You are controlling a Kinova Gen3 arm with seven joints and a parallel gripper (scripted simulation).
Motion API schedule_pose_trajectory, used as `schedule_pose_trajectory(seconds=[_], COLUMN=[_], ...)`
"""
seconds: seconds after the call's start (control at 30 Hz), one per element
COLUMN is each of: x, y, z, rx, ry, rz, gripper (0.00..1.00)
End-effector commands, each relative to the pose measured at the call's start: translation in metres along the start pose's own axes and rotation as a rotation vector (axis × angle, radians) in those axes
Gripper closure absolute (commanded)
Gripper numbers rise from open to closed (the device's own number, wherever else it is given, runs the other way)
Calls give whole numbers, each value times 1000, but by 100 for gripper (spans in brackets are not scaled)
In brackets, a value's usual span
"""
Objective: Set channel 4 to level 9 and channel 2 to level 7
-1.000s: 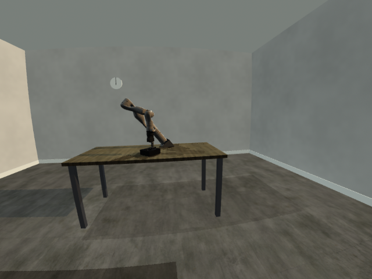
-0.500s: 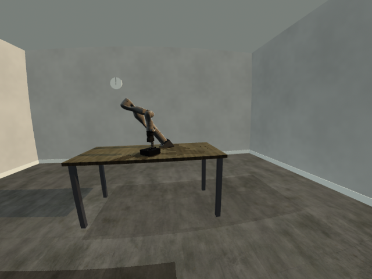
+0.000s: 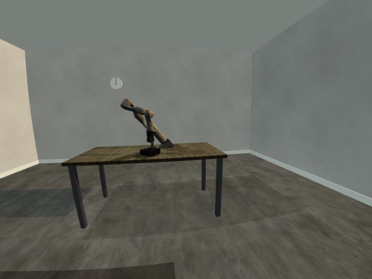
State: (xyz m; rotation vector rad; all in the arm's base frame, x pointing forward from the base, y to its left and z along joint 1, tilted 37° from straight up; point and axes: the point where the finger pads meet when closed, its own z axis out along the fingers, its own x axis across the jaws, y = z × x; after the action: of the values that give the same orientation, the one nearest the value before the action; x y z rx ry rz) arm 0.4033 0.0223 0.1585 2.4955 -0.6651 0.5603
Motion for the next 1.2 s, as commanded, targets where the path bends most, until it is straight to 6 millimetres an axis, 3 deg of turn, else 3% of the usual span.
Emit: schedule_pose_trajectory(seconds=[0.0,1.17], x=[0,0], y=[0,0], z=[1,11], rx=[1,1], ry=[0,0], rz=[0,0], gripper=[100,100])
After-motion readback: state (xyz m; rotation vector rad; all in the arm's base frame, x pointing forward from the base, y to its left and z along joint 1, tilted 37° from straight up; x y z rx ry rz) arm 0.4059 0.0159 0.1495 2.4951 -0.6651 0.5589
